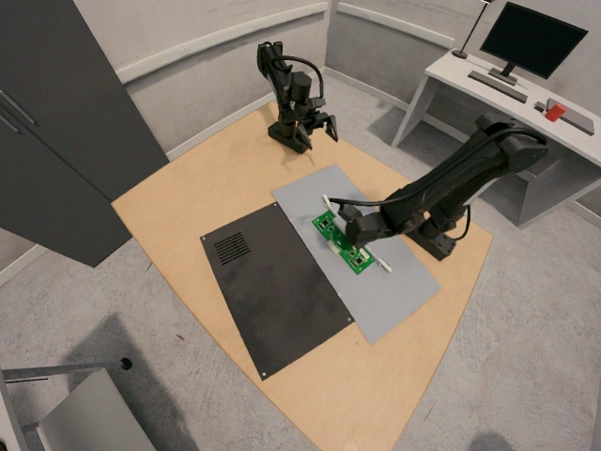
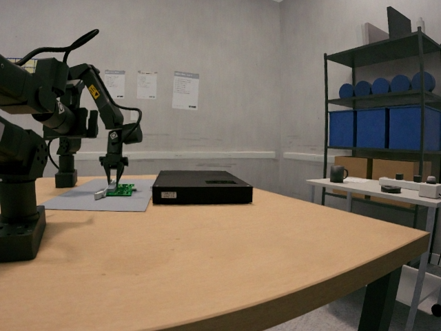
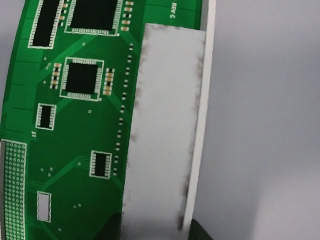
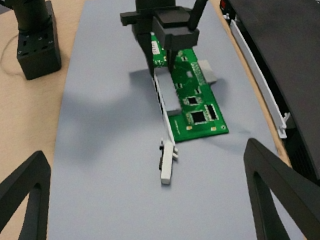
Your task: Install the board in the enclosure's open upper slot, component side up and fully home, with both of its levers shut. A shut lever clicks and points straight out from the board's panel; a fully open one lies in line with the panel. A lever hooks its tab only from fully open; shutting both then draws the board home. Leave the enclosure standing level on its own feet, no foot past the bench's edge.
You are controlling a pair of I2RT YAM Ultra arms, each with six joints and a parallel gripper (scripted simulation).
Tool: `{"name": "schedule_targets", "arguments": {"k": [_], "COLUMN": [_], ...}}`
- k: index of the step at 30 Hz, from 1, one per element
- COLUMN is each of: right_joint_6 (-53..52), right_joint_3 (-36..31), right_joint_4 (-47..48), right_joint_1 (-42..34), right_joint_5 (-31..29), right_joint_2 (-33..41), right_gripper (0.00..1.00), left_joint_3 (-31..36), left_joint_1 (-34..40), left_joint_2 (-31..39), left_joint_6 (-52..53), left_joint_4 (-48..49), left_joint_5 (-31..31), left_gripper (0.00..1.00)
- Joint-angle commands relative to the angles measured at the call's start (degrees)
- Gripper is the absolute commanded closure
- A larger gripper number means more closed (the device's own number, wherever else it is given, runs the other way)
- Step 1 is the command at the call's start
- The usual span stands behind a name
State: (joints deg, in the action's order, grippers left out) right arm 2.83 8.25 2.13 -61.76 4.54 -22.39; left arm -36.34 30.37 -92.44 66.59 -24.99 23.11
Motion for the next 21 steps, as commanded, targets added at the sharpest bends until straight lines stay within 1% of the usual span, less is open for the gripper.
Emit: {"name": "schedule_targets", "arguments": {"k": [1,2,3,8,11,15,21], "right_joint_6": [-0.36,-0.36,-0.36,-0.36,-0.36,-0.36,-0.36], "right_joint_3": [0.12,0.12,0.12,0.12,0.12,0.12,0.12], "right_joint_4": [0.66,0.66,0.66,0.66,0.66,0.66,0.66], "right_joint_1": [-0.35,-0.35,-0.35,-0.35,-0.35,-0.35,-0.35], "right_joint_5": [-0.37,-0.37,-0.37,-0.37,-0.37,-0.37,-0.37], "right_joint_2": [0.77,0.77,0.77,0.77,0.77,0.77,0.77], "right_gripper": [0.00,0.00,0.00,0.00,0.00,0.00,0.00], "left_joint_3": [-0.11,-0.11,-0.71,-3.13,-5.44,-6.69,-7.09], "left_joint_1": [-0.12,-0.12,-0.15,-0.13,-0.12,-1.22,-2.00], "left_joint_2": [-0.82,-0.83,-0.05,4.18,7.06,5.85,4.32], "left_joint_6": [0.56,0.48,0.49,0.33,0.23,2.23,1.72], "left_joint_4": [0.16,0.15,-0.96,-6.63,-11.61,-11.69,-12.19], "left_joint_5": [1.04,1.04,1.04,1.03,1.02,0.62,0.77], "left_gripper": [1.00,0.89,0.81,0.81,0.81,0.81,0.81]}}
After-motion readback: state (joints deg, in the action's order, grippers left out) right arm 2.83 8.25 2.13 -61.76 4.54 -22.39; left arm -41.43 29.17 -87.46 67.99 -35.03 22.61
